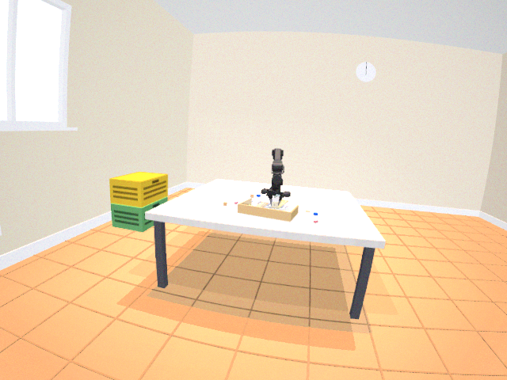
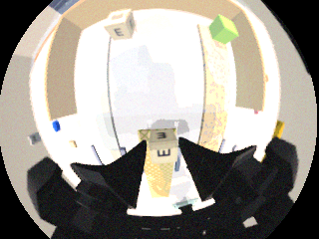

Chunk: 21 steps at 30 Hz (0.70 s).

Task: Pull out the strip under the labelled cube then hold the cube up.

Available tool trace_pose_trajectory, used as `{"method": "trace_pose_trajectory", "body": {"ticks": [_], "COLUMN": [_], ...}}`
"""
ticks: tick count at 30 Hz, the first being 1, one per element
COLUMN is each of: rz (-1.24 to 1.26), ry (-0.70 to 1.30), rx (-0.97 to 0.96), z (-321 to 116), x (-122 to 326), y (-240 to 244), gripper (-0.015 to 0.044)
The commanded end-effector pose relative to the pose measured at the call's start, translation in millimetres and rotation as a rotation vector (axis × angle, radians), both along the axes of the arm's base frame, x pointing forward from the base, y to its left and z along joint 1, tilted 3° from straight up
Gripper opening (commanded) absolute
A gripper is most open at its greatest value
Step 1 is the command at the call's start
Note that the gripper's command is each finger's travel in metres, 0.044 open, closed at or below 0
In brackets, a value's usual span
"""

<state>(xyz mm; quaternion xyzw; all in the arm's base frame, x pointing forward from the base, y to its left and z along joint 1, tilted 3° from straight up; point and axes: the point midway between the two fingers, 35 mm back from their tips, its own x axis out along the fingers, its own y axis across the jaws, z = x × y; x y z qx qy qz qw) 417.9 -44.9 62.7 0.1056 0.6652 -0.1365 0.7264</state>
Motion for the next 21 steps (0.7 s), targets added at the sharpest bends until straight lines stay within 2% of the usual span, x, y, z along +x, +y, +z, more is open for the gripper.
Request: {"method": "trace_pose_trajectory", "body": {"ticks": [1, 7, 11, 21], "rz": [0.000, 0.000, 0.000, 0.003], "ry": [-0.001, -0.001, -0.001, 0.005], "rx": [0.000, 0.000, 0.000, 0.002], "z": [0, 0, 2, 26], "x": [0, 0, -2, -40], "y": [0, 0, 0, 6], "gripper": [0.0145, 0.0105, 0.0000, 0.0000]}}
